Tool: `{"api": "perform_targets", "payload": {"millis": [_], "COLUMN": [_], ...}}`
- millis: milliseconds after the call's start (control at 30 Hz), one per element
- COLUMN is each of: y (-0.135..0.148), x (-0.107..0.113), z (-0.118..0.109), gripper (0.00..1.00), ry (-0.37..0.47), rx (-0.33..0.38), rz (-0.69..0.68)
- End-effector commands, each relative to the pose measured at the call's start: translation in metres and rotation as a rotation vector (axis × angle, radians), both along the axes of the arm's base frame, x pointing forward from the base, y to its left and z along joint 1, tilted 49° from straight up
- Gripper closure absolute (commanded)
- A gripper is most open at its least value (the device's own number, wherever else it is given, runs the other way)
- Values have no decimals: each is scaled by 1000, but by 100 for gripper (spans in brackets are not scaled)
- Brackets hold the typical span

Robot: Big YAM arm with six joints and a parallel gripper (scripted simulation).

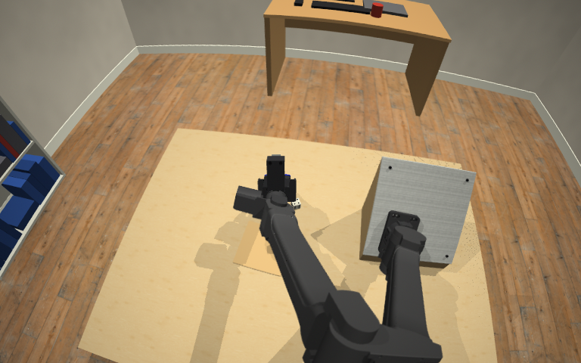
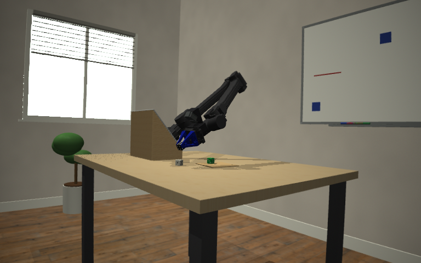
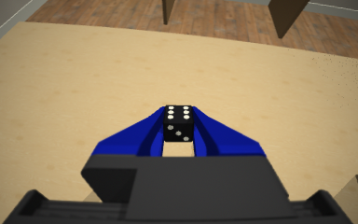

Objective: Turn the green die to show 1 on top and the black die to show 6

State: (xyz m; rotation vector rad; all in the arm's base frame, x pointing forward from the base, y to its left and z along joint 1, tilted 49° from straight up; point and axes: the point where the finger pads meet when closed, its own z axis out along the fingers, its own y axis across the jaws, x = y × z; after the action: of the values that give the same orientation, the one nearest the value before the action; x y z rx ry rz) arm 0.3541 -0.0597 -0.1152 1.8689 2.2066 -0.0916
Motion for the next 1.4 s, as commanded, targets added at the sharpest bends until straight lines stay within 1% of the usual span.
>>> {"api": "perform_targets", "payload": {"millis": [0, 200, 400, 467, 500, 533, 733, 833, 1367], "y": [7, 24, 41, 41, 43, 45, 52, 49, 47], "x": [11, 5, 10, 10, 14, 11, 5, 9, 8], "z": [-3, -19, -32, -32, -30, -35, -42, -37, -37], "gripper": [80, 80, 80, 80, 80, 80, 80, 80, 80], "ry": [-28, -21, -31, -31, -43, -33, -25, -37, -36], "rx": [-5, -4, -3, -3, -2, -2, -2, -1, 0], "rz": [-9, -9, -9, -9, -9, -9, -9, -17, -23]}}
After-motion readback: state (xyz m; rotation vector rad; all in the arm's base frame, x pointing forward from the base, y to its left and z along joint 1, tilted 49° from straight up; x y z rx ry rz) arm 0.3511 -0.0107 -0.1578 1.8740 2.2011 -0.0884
